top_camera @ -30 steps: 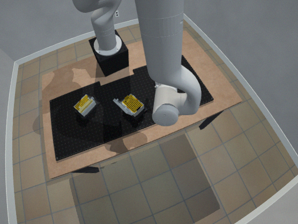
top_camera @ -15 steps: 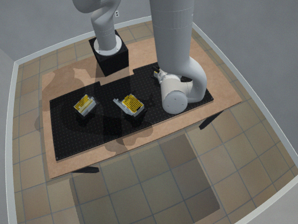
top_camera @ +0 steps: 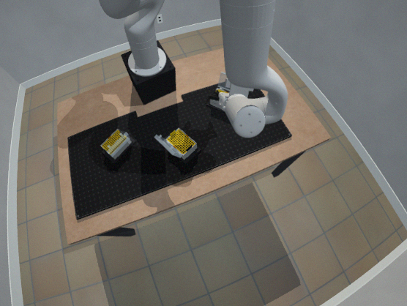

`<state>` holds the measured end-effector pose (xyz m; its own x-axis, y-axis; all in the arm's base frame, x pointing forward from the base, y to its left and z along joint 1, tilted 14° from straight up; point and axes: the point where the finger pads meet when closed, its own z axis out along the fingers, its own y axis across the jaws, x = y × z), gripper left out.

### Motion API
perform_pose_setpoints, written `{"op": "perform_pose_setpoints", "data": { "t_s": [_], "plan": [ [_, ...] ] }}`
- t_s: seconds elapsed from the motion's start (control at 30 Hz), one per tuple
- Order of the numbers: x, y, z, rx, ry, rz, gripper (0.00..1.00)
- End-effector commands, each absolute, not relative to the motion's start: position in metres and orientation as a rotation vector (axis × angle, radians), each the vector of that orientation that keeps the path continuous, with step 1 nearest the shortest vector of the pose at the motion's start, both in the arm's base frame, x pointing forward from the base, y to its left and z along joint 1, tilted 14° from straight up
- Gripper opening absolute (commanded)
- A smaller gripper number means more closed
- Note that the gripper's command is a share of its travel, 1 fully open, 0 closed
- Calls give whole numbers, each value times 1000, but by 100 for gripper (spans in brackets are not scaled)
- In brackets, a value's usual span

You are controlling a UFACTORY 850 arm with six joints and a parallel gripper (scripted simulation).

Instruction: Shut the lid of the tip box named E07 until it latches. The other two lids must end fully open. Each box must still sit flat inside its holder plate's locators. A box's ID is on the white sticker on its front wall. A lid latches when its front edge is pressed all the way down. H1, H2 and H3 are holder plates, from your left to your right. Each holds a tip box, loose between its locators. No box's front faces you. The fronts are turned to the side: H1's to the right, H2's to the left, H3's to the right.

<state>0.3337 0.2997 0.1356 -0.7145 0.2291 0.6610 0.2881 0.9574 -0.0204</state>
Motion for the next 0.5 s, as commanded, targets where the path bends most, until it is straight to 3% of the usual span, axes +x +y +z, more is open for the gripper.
{"op": "perform_pose_setpoints", "data": {
  "t_s": [0.0,0.47],
  "plan": [
    [331,304,124,-234,-2492,-139,100],
    [329,309,108,-84,-2578,-154,100]
  ]
}}
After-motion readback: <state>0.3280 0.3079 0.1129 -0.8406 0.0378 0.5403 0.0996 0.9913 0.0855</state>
